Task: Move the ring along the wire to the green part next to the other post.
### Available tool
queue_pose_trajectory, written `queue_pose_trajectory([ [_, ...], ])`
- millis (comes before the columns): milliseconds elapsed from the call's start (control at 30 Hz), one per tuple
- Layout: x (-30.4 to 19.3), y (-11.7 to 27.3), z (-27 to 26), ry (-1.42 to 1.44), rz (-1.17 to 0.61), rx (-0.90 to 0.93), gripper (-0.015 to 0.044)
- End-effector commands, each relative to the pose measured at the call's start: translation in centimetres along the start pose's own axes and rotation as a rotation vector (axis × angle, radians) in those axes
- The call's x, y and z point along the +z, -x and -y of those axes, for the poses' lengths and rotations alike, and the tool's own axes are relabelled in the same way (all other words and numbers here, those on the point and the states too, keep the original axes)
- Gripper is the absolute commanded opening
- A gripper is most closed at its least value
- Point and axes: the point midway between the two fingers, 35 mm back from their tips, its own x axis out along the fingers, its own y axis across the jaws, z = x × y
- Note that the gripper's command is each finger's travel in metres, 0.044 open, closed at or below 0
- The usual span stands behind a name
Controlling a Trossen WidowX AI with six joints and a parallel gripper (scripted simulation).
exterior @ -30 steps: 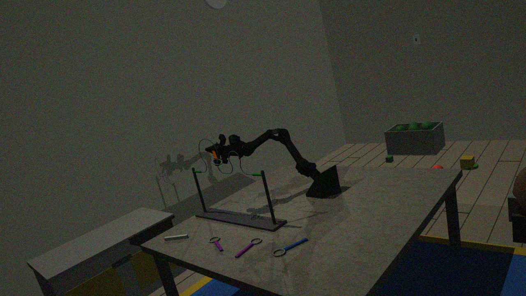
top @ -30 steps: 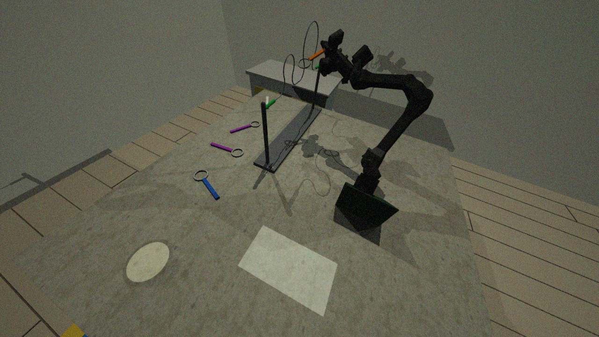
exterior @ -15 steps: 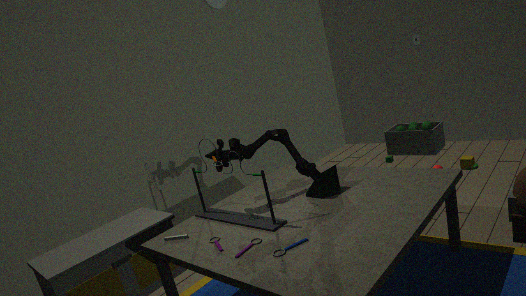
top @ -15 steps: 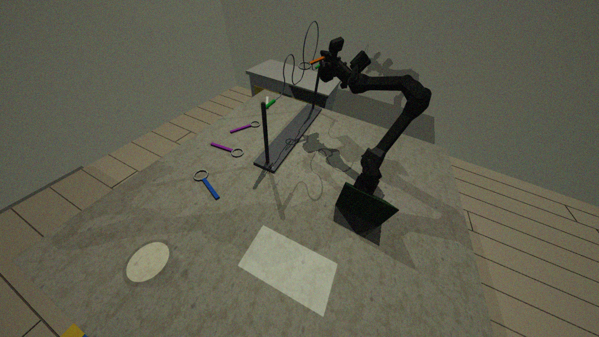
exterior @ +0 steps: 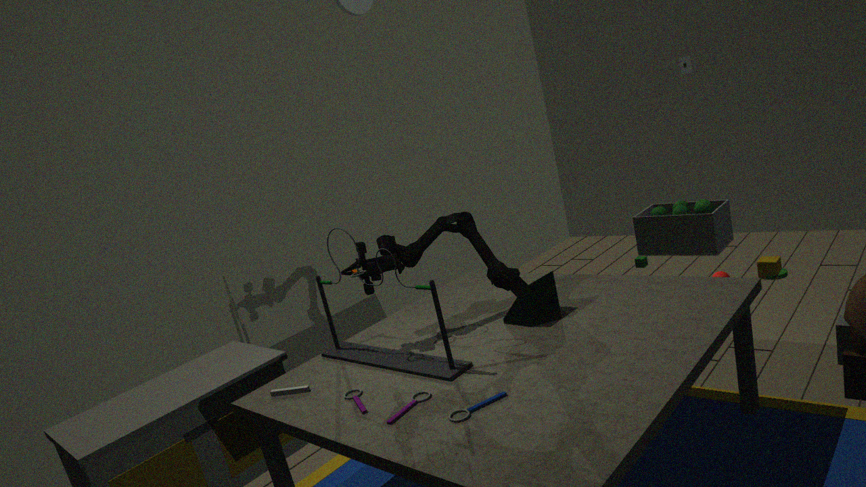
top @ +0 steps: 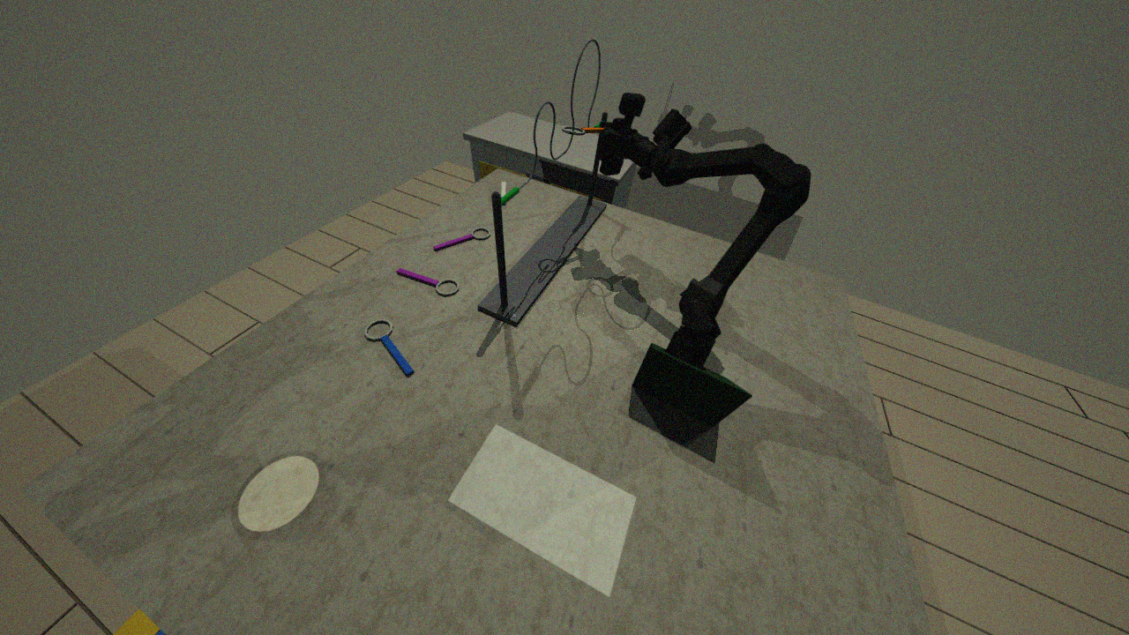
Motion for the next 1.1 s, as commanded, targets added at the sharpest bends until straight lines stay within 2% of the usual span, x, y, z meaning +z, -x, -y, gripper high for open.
queue_pose_trajectory([
  [0,0.2,0.3,-2.0,-0.100,-0.013,0.063,-0.0150],
  [1067,5.3,4.6,-12.0,-0.785,-0.103,0.463,-0.0150],
])
